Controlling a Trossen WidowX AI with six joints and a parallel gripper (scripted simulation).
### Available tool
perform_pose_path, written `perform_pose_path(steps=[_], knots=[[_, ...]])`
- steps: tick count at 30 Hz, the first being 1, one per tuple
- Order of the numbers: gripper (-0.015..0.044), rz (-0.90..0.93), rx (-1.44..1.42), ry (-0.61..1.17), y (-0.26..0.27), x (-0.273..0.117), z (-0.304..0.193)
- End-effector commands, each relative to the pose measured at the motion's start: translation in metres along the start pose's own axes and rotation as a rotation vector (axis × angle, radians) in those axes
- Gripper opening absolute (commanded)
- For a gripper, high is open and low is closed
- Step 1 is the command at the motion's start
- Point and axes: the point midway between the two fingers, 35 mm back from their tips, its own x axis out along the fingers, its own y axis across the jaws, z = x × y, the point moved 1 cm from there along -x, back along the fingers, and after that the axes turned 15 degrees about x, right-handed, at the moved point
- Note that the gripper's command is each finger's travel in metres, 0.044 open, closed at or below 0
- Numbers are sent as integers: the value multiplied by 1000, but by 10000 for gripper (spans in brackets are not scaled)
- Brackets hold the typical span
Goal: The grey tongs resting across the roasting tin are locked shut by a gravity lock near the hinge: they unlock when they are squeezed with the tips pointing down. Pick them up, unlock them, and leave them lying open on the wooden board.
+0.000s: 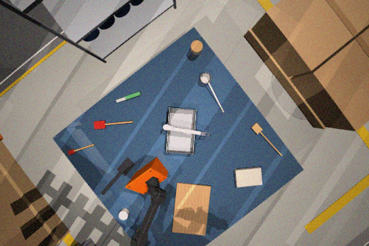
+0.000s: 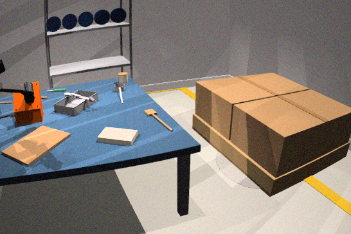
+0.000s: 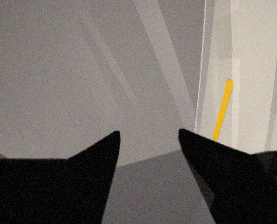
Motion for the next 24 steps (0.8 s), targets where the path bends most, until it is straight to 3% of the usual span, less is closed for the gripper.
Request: perform_pose_path(steps=[1,3,12,21,24], knots=[[260,-55,-91,98,-28,17,-63],[260,-83,-131,145,-44,24,-93],[260,-126,-194,238,-75,29,-143],[260,-240,-362,434,-155,25,-243],[260,-246,-376,450,-160,24,-249]])
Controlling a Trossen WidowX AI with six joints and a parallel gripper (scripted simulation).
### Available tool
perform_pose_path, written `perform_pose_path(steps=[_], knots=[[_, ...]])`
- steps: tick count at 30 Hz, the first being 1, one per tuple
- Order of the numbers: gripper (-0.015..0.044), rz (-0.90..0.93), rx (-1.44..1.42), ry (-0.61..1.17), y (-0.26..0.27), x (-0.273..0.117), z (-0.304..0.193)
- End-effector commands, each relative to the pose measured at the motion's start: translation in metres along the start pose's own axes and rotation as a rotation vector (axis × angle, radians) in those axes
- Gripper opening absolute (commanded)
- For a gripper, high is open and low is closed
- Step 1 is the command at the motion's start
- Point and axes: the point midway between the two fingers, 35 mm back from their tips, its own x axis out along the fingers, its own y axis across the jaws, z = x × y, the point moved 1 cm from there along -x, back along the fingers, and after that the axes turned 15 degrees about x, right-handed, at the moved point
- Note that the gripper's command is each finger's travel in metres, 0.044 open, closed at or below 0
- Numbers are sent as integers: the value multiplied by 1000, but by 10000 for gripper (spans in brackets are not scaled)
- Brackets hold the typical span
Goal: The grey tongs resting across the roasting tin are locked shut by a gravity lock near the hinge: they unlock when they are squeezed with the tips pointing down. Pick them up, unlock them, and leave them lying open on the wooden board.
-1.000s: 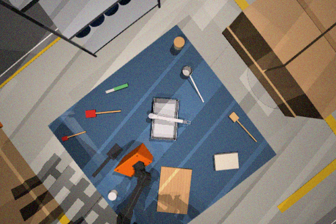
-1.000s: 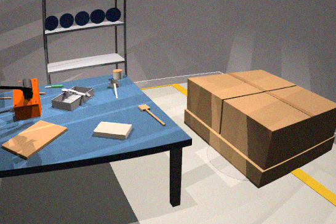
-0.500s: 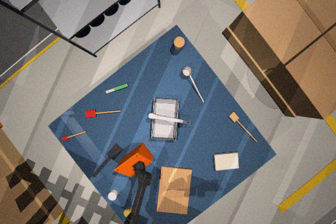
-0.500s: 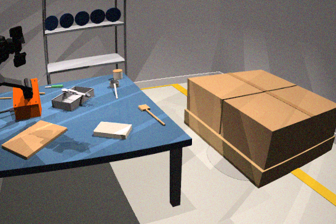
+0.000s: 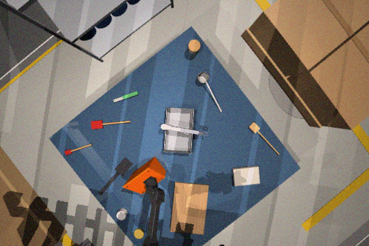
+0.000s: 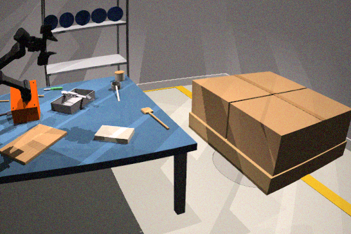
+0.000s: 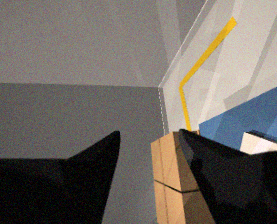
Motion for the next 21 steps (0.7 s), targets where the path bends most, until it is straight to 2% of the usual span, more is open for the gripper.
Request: perform_pose_path(steps=[1,12,21], knots=[[260,-19,-19,41,-9,8,-22],[260,-187,-173,304,-90,38,-168],[260,-383,-327,543,-195,21,-286]])
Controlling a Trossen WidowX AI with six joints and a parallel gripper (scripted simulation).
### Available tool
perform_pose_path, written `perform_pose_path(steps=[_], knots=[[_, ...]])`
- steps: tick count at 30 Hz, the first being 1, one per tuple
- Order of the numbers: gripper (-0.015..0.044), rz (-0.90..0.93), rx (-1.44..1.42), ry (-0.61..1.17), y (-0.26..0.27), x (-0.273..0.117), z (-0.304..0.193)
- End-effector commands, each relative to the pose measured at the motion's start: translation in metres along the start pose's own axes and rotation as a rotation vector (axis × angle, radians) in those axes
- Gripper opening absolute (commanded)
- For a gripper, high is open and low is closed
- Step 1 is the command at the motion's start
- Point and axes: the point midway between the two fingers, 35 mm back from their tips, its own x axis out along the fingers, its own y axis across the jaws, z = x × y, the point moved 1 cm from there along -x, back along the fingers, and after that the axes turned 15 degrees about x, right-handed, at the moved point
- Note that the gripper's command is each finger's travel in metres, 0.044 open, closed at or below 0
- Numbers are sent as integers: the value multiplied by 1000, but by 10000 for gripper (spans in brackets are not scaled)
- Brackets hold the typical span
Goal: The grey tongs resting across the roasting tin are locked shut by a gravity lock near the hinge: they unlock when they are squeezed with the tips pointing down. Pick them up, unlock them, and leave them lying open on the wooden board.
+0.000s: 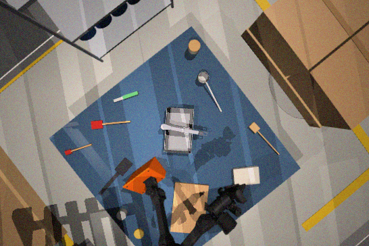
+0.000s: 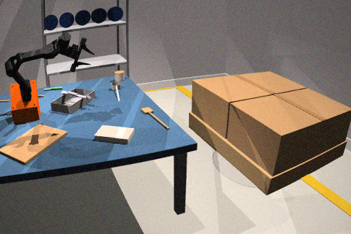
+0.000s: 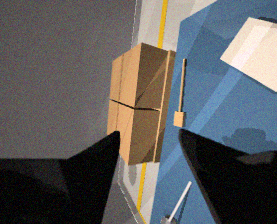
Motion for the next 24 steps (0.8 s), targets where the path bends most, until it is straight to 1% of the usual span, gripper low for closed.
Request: perform_pose_path(steps=[1,8,14,21,24], knots=[[260,-87,-61,109,-33,21,-57],[260,-268,-184,292,-110,40,-151],[260,-432,-284,438,-186,32,-219],[260,-637,-402,581,-278,0,-272],[260,-657,-414,594,-287,-4,-275]])
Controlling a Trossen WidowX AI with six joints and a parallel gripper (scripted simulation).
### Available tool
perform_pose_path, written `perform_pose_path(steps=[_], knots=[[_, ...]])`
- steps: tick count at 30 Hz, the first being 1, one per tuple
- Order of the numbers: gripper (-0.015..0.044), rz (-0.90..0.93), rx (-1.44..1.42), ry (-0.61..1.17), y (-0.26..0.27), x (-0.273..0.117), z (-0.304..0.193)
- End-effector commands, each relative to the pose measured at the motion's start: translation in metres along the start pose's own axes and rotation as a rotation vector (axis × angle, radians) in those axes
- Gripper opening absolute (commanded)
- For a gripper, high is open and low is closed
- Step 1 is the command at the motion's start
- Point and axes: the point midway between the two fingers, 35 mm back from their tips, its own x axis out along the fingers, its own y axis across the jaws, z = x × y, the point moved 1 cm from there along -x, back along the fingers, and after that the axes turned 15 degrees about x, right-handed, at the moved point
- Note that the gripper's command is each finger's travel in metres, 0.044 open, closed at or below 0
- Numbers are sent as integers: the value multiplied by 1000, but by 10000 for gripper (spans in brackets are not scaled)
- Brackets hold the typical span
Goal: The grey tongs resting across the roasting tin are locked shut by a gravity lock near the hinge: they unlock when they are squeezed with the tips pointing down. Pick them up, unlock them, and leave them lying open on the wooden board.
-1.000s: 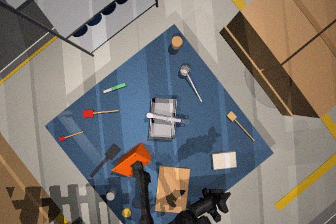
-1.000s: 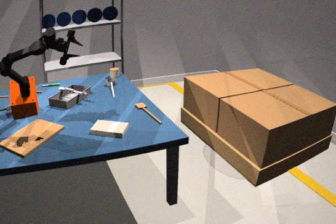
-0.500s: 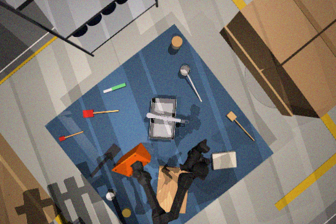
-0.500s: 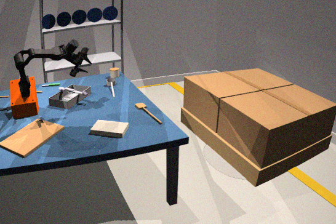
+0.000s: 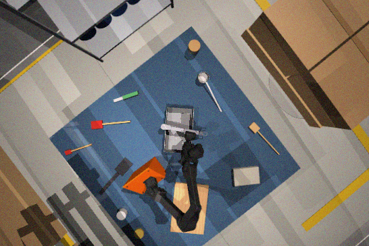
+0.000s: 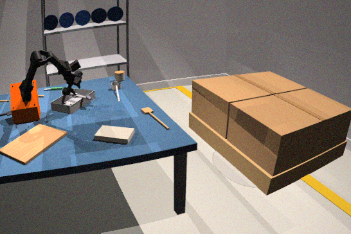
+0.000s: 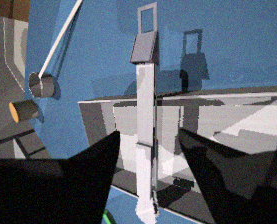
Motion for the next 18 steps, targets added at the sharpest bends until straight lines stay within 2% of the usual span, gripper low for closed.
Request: perform_pose_path(steps=[1,18], knots=[[260,-25,-7,21,-9,6,-11],[260,-25,-7,21,-3,20,-12]])
